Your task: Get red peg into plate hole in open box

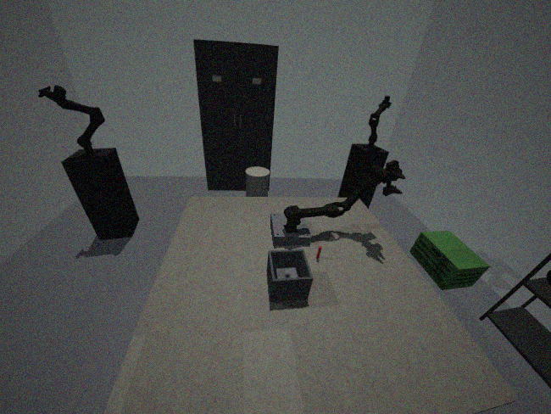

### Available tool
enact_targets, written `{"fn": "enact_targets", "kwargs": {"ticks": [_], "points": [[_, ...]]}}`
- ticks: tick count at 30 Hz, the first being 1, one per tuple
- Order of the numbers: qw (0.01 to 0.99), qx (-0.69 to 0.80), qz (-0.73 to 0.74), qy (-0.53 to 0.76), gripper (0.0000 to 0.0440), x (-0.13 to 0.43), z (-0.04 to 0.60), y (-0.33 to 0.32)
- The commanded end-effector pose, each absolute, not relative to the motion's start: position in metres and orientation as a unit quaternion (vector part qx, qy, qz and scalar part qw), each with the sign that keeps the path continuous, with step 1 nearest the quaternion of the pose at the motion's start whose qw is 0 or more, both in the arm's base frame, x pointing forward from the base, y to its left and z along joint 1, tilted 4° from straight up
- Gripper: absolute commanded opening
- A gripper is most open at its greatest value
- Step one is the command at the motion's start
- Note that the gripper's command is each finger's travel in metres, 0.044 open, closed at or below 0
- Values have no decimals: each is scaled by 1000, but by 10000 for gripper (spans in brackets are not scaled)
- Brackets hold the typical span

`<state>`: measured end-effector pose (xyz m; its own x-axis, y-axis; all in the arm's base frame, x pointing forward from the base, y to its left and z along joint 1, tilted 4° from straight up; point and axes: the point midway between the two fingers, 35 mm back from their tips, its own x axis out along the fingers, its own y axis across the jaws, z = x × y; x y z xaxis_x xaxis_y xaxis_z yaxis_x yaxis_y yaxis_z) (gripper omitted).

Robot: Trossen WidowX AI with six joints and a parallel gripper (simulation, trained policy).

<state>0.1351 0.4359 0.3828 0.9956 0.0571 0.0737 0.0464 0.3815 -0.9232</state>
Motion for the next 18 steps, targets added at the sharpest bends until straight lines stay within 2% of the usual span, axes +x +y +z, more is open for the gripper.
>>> {"fn": "enact_targets", "kwargs": {"ticks": [1,3,18], "points": [[832,-553,3,-47,417,134,387,433],[837,-545,4,-49,440,132,396,426],[909,-396,27,-128,440,80,500,343]]}}
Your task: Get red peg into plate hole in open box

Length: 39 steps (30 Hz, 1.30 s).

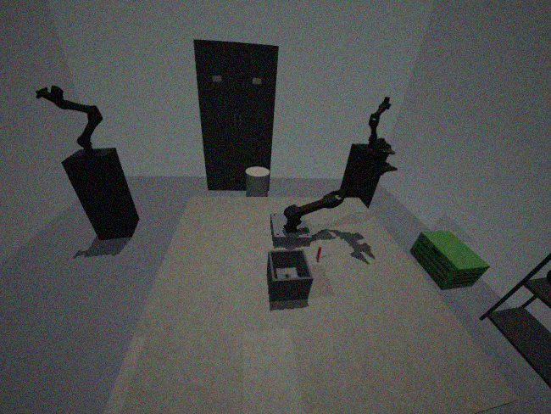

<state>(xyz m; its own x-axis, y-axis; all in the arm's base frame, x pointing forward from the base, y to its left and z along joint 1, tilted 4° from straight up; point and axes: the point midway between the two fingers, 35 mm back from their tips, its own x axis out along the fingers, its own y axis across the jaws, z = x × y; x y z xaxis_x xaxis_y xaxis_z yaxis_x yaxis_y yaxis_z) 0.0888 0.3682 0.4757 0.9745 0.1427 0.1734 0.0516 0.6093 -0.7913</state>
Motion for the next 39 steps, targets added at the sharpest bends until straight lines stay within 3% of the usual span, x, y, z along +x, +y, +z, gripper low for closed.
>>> {"fn": "enact_targets", "kwargs": {"ticks": [1,18,39], "points": [[915,-380,28,-134,440,77,506,336],[981,-98,31,-162,438,65,574,203],[962,255,30,-91,440,104,573,68]]}}
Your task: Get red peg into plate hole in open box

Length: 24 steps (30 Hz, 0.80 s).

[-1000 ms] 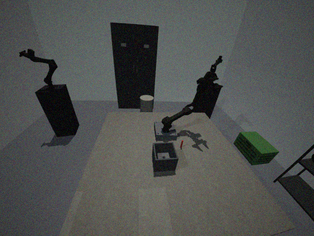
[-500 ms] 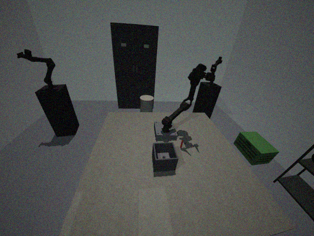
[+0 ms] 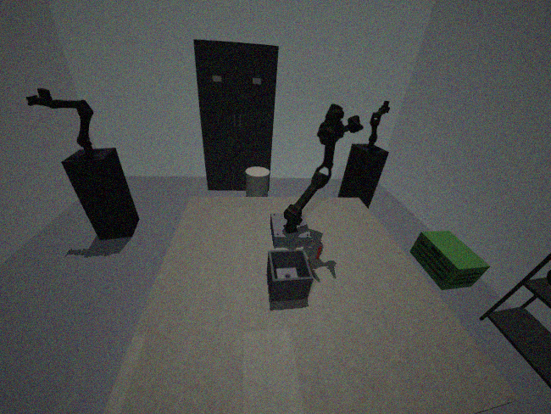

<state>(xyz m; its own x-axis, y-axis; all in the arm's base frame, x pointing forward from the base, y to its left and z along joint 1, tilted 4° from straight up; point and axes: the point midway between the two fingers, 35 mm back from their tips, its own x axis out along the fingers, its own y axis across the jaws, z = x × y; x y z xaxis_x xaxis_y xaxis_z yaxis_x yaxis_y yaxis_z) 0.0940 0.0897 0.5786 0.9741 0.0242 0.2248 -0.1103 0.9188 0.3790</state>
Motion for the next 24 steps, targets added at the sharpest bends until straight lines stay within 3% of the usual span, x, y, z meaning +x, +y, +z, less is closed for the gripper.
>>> {"fn": "enact_targets", "kwargs": {"ticks": [1,24], "points": [[958,271,30,-86,440,107,572,63],[803,591,-7,75,440,179,506,-15]]}}
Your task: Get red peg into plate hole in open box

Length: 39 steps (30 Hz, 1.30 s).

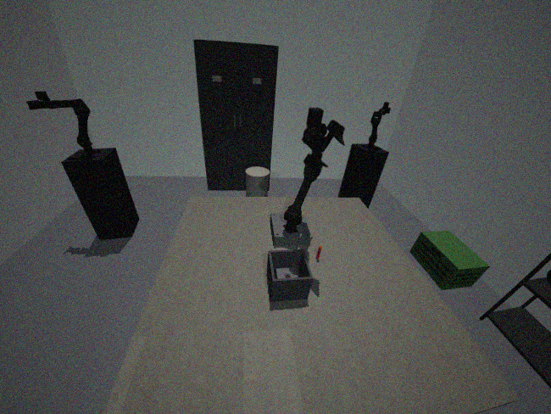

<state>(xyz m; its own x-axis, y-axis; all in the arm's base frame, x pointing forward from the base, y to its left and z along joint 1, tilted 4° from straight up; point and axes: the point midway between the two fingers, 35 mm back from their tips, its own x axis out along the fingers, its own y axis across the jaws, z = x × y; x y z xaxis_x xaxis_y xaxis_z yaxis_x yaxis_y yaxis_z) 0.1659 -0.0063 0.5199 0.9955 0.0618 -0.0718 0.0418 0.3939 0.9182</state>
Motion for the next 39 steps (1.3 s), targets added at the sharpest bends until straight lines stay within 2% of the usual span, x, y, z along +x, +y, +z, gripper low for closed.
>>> {"fn": "enact_targets", "kwargs": {"ticks": [1,19,39], "points": [[794,602,-10,84,440,182,502,-16],[620,741,-89,241,440,239,423,-11],[481,758,-216,385,440,269,330,36]]}}
